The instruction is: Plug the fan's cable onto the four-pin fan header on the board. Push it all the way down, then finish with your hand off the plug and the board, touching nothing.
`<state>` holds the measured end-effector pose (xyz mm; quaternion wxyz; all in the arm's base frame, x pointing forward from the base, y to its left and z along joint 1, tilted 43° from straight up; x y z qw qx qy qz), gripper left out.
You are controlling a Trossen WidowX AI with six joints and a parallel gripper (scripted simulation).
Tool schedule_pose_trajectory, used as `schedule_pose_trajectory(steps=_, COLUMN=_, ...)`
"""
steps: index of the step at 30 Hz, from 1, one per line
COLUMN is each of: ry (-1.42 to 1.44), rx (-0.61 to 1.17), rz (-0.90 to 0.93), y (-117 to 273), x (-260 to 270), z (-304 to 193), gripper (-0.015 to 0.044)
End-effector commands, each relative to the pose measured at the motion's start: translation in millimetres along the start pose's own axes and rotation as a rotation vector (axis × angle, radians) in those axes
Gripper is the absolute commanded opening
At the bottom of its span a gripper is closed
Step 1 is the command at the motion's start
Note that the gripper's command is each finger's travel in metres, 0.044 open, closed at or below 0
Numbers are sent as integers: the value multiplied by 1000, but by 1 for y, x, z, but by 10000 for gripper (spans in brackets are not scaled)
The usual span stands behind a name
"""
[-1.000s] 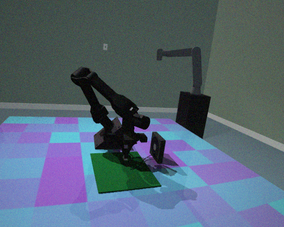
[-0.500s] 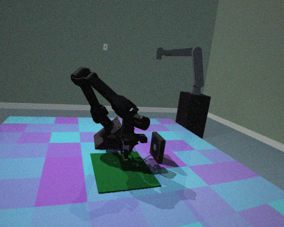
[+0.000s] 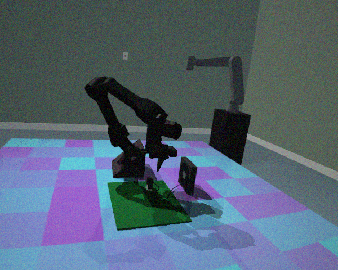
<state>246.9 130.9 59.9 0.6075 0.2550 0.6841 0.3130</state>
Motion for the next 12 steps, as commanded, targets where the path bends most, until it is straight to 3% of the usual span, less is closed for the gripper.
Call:
schedule_pose_trajectory(steps=1, ry=-6, rx=15, rz=-1, y=2, x=-13, z=-10, gripper=260)
schedule_pose_trajectory(steps=12, ry=-2, rx=20, rz=-4, y=1, x=-79, z=-90, gripper=260)
Point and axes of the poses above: the point midway between the two fingers, 35 mm back from their tips, its own y axis back along the fingers, its own x axis across the jaws, z = x × y, the point moved 10 cm from there along y, back along the fingers, and after that the axes turned 7 degrees about y, right-handed, at the moved point
